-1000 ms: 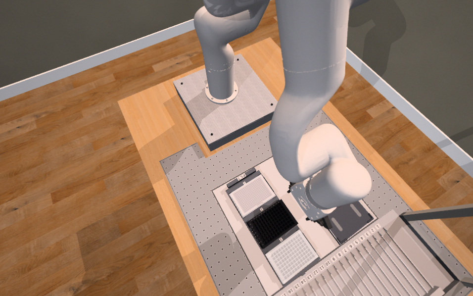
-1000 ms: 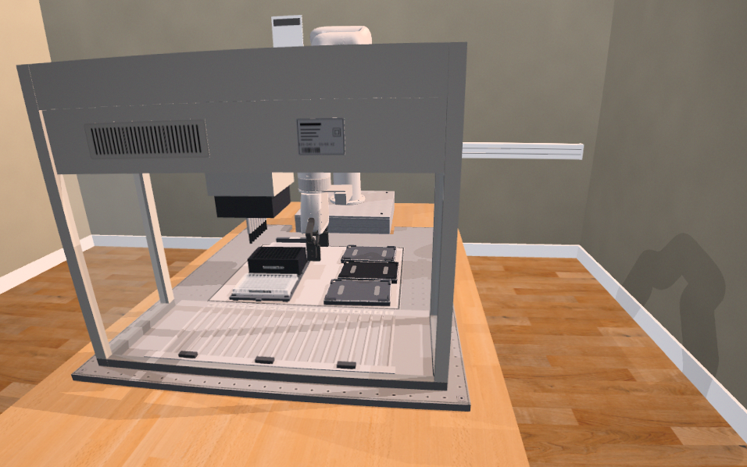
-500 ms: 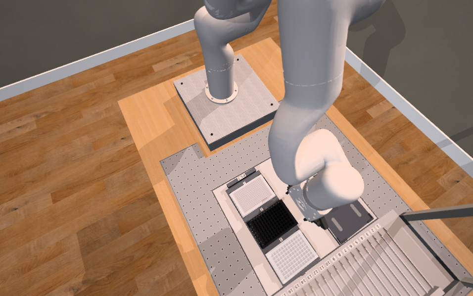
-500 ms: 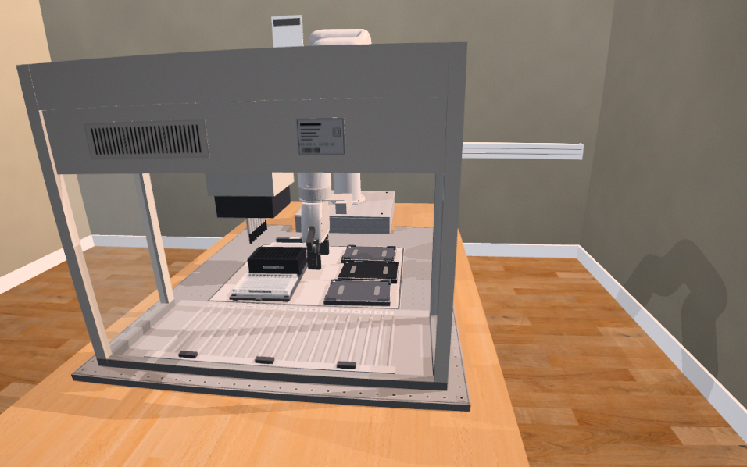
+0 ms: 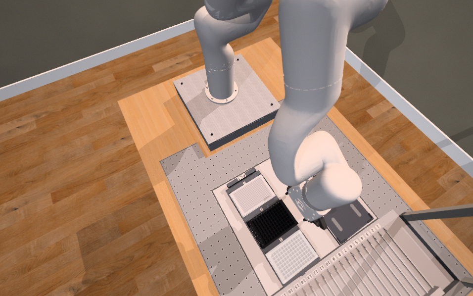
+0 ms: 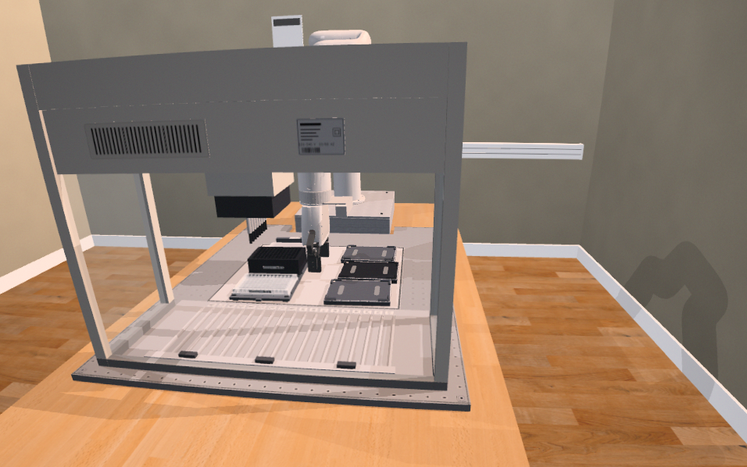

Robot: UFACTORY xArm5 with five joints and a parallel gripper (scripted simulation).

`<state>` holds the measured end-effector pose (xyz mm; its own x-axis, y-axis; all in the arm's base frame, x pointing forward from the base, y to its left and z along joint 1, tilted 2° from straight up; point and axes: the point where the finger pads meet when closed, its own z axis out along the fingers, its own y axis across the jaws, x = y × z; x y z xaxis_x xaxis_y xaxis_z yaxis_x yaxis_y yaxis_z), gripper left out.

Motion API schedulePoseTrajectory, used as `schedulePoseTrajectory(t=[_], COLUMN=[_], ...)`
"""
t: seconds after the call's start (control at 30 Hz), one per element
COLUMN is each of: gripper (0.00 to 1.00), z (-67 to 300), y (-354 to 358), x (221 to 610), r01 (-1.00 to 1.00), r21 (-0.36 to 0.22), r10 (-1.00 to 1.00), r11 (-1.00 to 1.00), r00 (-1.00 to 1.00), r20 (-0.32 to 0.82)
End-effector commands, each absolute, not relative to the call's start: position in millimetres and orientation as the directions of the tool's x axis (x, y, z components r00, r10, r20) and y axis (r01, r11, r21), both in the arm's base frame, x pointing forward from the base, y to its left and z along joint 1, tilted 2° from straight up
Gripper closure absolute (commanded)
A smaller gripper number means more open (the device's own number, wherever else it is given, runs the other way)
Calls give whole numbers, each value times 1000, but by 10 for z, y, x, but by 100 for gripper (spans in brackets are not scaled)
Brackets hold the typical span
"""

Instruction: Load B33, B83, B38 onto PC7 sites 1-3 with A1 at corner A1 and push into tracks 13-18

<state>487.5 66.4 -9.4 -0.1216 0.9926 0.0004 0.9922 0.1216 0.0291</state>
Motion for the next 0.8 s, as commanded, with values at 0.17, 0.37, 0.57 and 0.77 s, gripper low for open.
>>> schedulePoseTrajectory(t=[0.17,0.37,0.57,0.77], gripper=[0,0,0,0], z=[-134,-174,-214,-240], y=[666,667,667,667], x=[4889,4890,4892,4892], r01=[992,992,992,992], r21=[32,32,32,32], r10=[993,993,993,993], r11=[122,122,122,122], r00=[-122,-122,-122,-122], r20=[7,7,7,7])
